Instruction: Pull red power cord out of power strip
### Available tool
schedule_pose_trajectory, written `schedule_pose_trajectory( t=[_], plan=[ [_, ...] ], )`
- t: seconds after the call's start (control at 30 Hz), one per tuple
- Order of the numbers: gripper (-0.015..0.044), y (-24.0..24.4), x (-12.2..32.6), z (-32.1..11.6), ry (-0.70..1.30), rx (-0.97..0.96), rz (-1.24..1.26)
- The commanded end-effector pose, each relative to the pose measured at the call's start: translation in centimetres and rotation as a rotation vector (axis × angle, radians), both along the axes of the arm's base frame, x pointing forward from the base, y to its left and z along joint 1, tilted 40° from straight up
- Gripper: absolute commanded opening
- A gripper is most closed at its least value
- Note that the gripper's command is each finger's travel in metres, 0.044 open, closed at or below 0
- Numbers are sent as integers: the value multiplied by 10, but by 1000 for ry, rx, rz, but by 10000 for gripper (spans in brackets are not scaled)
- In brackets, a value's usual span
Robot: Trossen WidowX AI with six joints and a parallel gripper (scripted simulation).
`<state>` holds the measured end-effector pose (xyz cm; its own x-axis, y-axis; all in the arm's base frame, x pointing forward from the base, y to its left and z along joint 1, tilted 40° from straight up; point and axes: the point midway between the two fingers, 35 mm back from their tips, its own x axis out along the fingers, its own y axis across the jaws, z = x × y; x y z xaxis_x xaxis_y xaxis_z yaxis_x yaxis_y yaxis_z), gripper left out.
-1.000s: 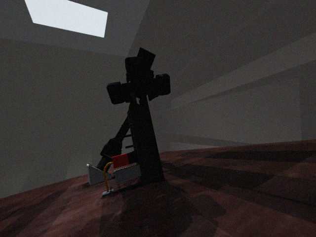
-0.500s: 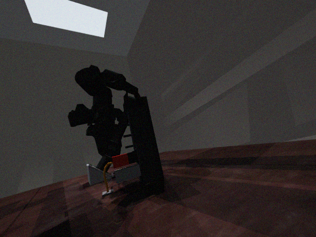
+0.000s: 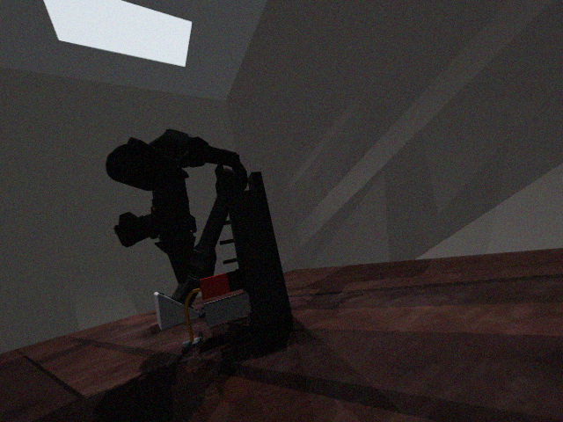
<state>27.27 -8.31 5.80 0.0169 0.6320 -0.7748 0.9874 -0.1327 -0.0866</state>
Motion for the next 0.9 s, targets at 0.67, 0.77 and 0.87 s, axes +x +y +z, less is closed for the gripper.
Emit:
schedule_pose_trajectory(
  t=[0.67, 0.77, 0.87],
  plan=[
    [160, 27, 5, 21, 9, 10, -7],
    [160, 31, 5, 24, 9, 10, -7],
    [160, 32, 5, 25, 9, 10, -7]
  ],
)
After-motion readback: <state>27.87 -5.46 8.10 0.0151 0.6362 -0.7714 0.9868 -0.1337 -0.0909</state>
